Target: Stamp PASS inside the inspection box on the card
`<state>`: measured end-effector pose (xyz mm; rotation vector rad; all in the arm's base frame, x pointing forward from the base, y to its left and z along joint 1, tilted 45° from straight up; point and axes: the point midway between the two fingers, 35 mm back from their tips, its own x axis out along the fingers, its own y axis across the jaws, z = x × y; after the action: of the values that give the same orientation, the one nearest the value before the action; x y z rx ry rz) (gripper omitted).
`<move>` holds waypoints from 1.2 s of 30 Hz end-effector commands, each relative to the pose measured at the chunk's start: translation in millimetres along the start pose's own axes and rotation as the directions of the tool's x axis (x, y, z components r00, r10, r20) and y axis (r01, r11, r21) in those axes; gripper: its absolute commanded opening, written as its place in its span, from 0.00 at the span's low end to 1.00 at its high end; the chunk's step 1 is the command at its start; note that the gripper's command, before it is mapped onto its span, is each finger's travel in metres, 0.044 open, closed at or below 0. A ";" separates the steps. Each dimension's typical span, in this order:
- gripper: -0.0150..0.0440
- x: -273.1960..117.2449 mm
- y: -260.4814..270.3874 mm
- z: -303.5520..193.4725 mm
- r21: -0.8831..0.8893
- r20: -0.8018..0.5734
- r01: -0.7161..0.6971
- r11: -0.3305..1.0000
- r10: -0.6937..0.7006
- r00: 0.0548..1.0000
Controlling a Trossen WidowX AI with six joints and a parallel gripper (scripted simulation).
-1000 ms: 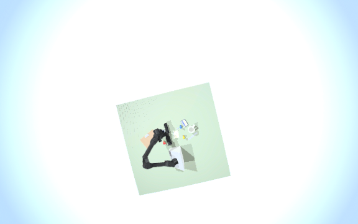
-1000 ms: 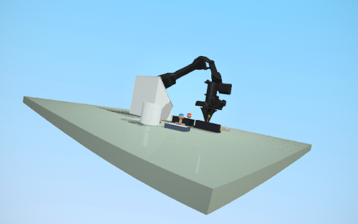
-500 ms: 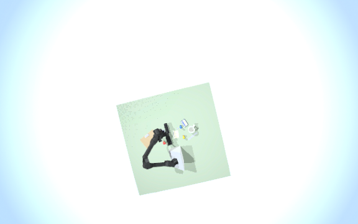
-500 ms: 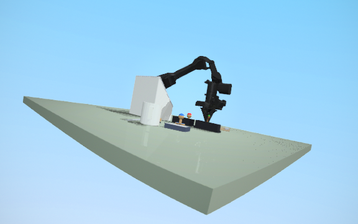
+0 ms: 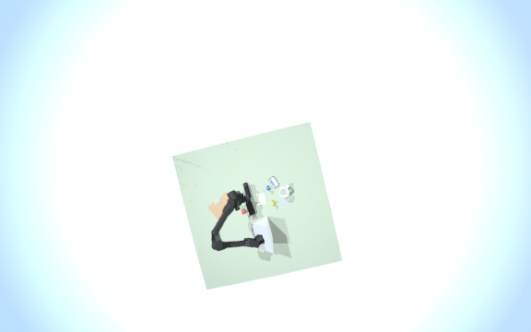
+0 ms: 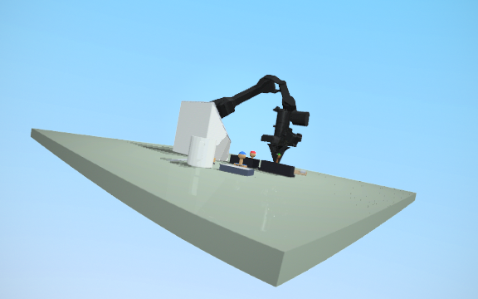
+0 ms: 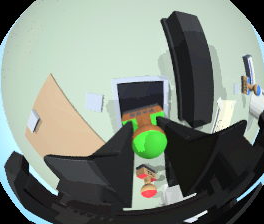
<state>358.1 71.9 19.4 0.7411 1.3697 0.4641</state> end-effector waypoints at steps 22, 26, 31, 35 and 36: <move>0.25 4.6 0.5 -1.4 -0.001 -0.008 0.002 1.000 -0.002 1.000; 0.25 3.4 0.5 -1.4 -0.001 -0.008 0.002 1.000 -0.002 1.000; 0.25 1.0 0.5 -1.3 -0.001 -0.008 0.002 1.000 -0.002 1.000; 0.25 -1.0 0.5 -1.2 -0.002 -0.008 0.002 1.000 -0.002 1.000; 0.25 -1.5 0.5 -1.2 -0.002 -0.008 0.002 1.000 -0.002 1.000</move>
<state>357.3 72.0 19.9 0.7415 1.3759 0.4643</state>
